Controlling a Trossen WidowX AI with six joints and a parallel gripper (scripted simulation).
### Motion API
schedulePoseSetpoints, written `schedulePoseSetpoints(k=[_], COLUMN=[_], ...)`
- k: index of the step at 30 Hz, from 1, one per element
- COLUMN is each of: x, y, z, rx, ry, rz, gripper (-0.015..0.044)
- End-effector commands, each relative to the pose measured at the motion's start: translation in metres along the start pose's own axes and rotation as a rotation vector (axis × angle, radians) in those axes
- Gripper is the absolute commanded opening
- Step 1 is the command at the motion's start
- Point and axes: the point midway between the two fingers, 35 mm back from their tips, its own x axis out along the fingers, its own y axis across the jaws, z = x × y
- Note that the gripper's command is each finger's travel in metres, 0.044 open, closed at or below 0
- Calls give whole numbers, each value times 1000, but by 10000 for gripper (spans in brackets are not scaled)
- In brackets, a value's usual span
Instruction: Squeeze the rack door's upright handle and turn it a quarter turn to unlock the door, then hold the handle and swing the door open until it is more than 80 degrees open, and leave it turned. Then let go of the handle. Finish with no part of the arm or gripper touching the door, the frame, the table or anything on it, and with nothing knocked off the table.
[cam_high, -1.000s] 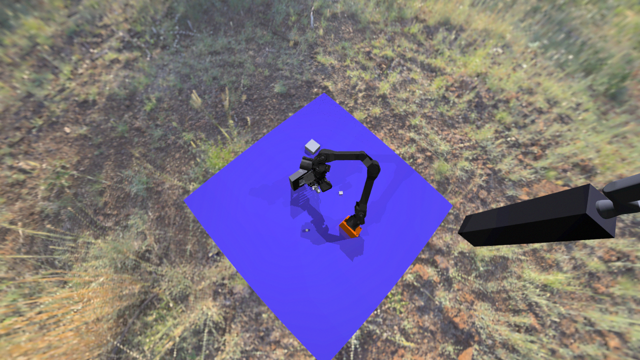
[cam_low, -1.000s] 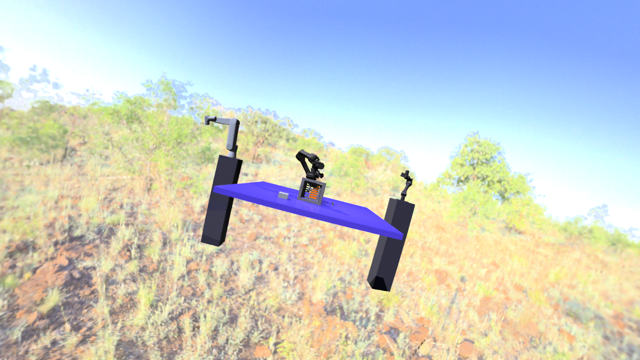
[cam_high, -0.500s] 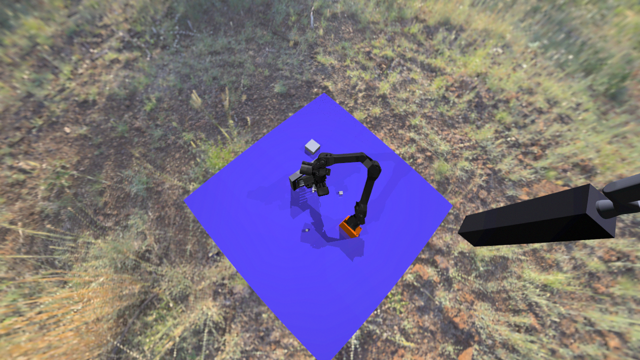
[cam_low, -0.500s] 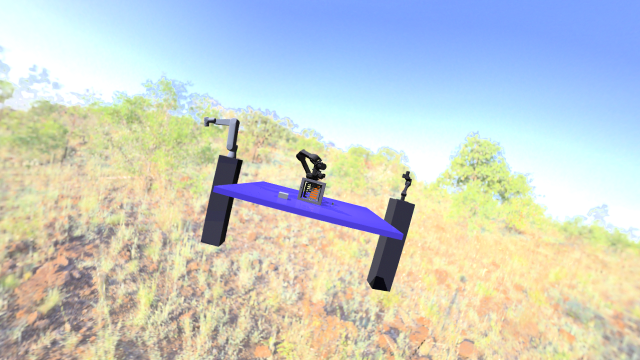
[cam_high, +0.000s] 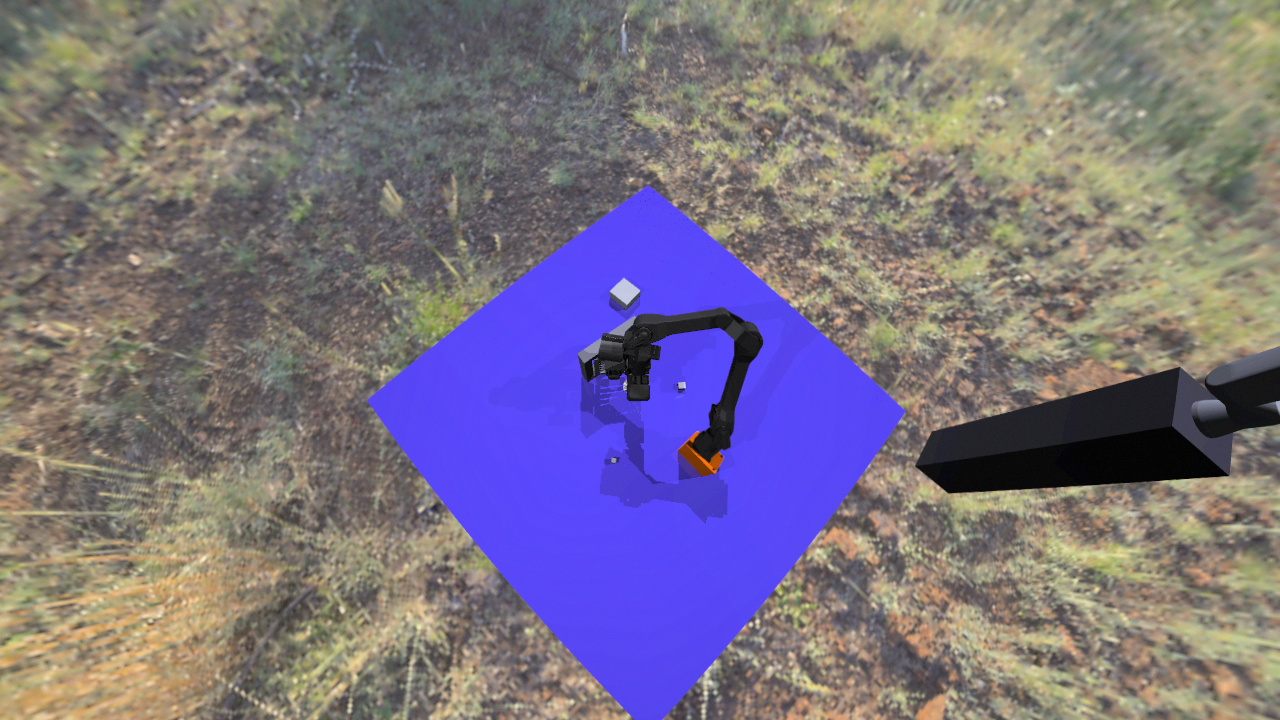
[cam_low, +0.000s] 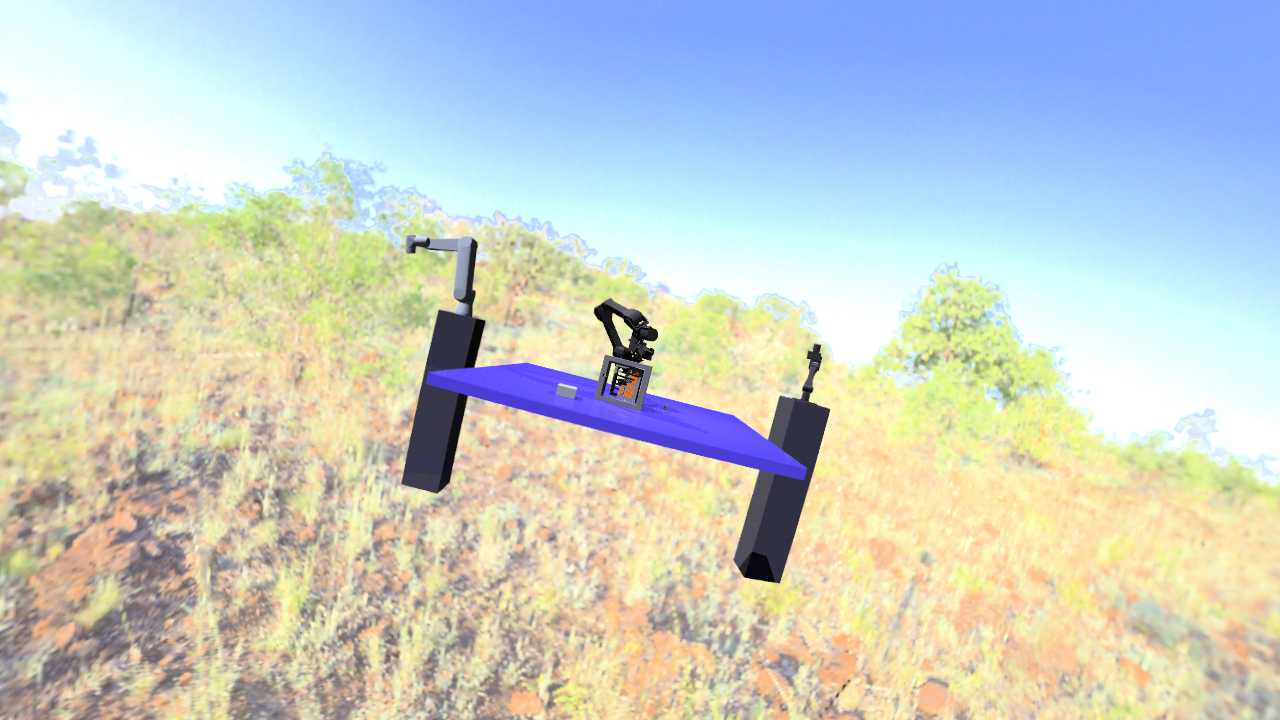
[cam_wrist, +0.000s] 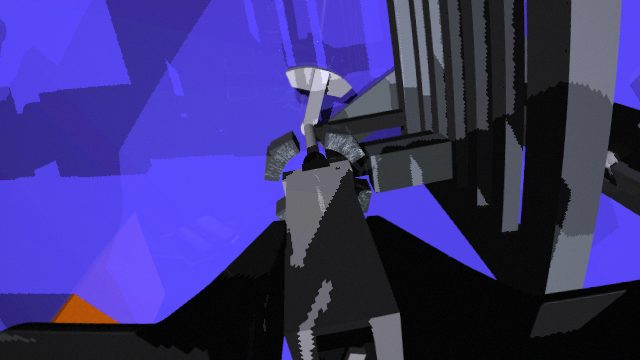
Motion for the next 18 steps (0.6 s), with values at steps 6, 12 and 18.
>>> schedulePoseSetpoints(k=[6, 12, 18], x=[0, 0, -1], y=[18, 28, 38], z=[6, 11, 16], rx=[161, 249, 336], ry=[-4, -4, -5], rz=[0, 0, 1], gripper=[11, 11, 11])
